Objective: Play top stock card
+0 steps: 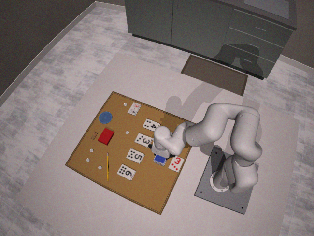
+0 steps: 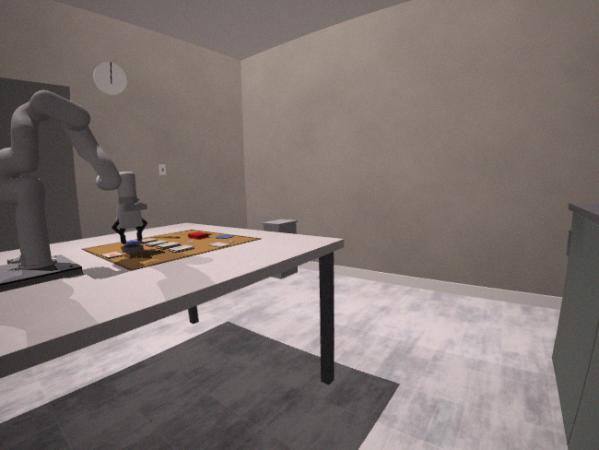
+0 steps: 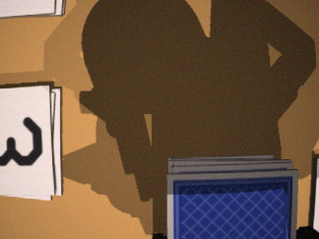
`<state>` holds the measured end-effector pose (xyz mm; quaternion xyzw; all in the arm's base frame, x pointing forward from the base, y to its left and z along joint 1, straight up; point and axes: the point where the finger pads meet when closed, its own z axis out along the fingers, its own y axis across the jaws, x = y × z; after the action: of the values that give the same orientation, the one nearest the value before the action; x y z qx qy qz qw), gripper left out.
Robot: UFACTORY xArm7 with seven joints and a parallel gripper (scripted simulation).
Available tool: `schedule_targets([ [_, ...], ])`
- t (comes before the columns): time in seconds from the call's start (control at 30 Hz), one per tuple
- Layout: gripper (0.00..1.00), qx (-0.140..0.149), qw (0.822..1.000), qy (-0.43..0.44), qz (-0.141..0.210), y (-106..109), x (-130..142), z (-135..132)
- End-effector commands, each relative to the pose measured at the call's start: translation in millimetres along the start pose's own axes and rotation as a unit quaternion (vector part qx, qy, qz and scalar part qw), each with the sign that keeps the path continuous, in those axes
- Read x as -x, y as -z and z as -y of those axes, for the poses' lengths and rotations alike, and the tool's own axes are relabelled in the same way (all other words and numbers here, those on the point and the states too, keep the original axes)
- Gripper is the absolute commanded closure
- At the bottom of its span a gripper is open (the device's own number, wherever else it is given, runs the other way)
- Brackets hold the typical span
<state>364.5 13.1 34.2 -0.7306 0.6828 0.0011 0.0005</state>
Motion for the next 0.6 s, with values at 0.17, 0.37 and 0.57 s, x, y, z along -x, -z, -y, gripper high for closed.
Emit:
schedule_targets([
  [0.17,0.26,-0.002,1.0,0.0,0.0,1.0,-2.4,1.2],
  [0.37,0.26,-0.002,1.0,0.001,0.0,1.0,-7.4,0.5],
  [0.57,0.26,-0.002,1.0,0.002,0.0,1.0,-17.4,-0.8],
])
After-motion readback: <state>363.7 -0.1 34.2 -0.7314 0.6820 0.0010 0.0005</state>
